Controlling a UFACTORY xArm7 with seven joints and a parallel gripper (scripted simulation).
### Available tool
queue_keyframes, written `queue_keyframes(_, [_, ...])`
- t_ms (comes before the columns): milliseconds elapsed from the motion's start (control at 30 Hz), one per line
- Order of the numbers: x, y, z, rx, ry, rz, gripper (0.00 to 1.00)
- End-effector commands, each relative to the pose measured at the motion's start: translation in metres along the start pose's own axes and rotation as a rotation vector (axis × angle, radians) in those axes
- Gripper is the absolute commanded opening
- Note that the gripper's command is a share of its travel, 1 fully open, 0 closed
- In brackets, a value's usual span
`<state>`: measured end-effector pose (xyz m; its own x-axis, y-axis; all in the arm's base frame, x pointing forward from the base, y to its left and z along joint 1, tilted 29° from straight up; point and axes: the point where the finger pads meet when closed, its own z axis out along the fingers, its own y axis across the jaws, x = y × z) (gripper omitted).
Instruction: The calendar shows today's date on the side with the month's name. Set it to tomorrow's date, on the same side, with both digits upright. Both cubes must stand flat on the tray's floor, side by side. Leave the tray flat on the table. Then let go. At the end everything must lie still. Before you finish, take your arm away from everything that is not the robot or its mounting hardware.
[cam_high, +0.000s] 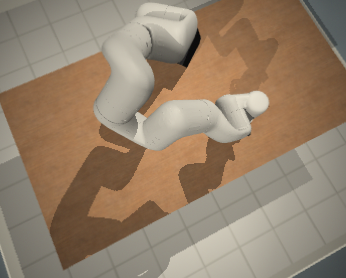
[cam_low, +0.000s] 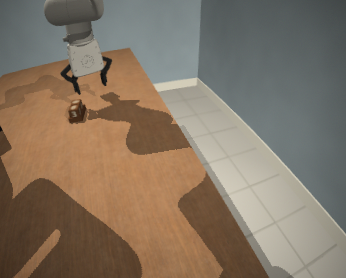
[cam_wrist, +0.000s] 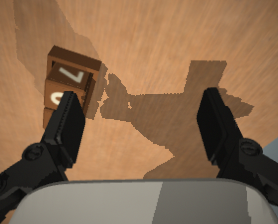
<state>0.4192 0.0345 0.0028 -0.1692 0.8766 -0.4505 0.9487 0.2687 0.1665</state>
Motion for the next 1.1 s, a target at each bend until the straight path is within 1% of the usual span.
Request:
queue_keyframes(0, [-0.004,-0.001,-0.002,-0.010,0.001,0.023,1.00])
queue_keyframes(67, [-0.004,-0.001,-0.002,-0.010,0.001,0.060,1.00])
queue_keyframes(167, [-0.006,-0.002,-0.002,-0.010,0.002,0.199,1.00])
queue_keyframes(267, [-0.009,-0.003,-0.002,-0.010,0.002,0.283,1.00])
queue_keyframes(333, [-0.019,-0.008,-0.002,-0.010,0.002,0.283,1.00])
queue_keyframes(533, [-0.021,-0.009,-0.002,-0.010,0.002,0.322,1.00])
queue_keyframes(667, [-0.023,-0.010,-0.002,-0.009,0.003,0.504,1.00])
queue_keyframes(733, [-0.025,-0.011,-0.002,-0.010,0.003,0.545,1.00])
queue_keyframes(800, [-0.036,-0.016,-0.002,-0.010,0.003,0.545,1.00])
queue_keyframes(900, [-0.036,-0.016,-0.002,-0.009,0.003,0.558,1.00])
queue_keyframes(1033, [-0.039,-0.017,-0.002,-0.009,0.004,0.700,1.00])
queue_keyframes(1067, [-0.039,-0.017,-0.002,-0.009,0.004,0.700,1.00])
